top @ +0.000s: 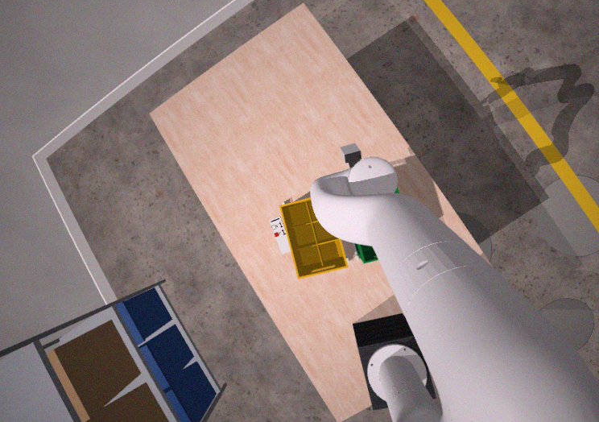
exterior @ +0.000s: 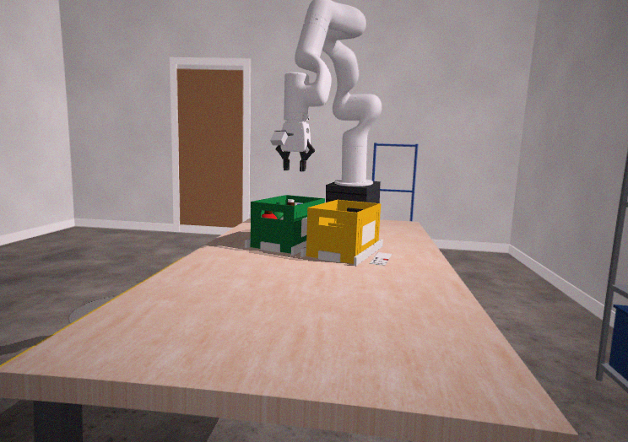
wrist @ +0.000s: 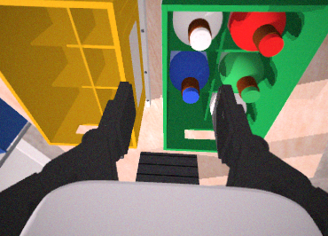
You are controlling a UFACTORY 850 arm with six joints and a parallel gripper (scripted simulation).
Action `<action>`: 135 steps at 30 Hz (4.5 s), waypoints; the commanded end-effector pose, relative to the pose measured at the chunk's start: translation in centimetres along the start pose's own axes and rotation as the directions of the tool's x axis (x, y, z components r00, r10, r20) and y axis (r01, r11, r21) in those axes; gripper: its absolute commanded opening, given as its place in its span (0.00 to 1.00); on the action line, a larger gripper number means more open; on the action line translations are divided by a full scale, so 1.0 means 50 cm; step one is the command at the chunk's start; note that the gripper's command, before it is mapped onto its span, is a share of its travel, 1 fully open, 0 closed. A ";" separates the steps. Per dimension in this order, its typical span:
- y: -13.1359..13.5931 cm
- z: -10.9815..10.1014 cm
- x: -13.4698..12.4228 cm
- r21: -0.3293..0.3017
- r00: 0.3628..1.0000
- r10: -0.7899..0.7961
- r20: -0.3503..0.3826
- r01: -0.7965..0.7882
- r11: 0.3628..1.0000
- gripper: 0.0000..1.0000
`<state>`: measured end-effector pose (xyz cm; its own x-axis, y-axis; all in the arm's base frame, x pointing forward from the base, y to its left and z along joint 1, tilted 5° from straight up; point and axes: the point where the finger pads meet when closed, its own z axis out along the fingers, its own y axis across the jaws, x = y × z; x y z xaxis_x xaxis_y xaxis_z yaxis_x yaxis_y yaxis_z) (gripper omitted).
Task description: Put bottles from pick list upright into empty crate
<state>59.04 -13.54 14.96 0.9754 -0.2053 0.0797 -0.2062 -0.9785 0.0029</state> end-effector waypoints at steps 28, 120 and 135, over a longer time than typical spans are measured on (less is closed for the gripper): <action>0.187 -0.042 -0.031 0.001 1.000 0.000 -0.002 0.000 1.000 0.65; 0.238 0.141 -0.384 -0.001 0.707 -0.707 -0.002 0.707 0.707 0.65; 0.240 0.149 -0.399 -0.001 0.707 -0.707 -0.002 0.707 0.707 0.65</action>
<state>37.65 -21.31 5.96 0.8360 0.5465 0.0490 0.5437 -0.8371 0.0599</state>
